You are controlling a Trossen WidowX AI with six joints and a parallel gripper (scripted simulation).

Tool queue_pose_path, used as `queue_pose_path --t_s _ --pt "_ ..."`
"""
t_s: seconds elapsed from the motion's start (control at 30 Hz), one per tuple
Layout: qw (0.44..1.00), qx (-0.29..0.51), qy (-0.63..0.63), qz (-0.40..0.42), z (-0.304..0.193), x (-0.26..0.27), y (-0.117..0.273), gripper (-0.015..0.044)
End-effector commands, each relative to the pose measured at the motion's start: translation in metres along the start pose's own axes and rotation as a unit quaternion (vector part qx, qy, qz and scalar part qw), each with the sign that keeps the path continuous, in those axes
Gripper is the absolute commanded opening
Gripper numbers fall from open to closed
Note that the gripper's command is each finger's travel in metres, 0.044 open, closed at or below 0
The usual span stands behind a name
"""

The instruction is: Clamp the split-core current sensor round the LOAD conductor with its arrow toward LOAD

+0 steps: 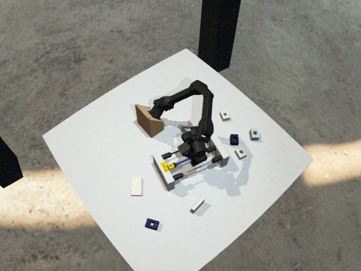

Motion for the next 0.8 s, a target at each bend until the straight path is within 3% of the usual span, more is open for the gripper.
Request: queue_pose_path --t_s 0.0,0.27,0.77 --pt "1.000 0.000 0.000 0.000 0.0000 0.0000 0.0003 0.0000" --pt "1.000 0.000 0.000 0.000 0.0000 0.0000 0.0003 0.0000" --pt "1.000 0.000 0.000 0.000 0.0000 0.0000 0.0003 0.0394"
Point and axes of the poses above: the point midway between the two fingers, 35 mm back from their tips, its own y axis back along the fingers, its own x axis across the jaws, z = x × y, the point moved 5 cm from there along y, back along the fingers, and after that the axes turned 6 degrees about y, right-handed, at the moved point
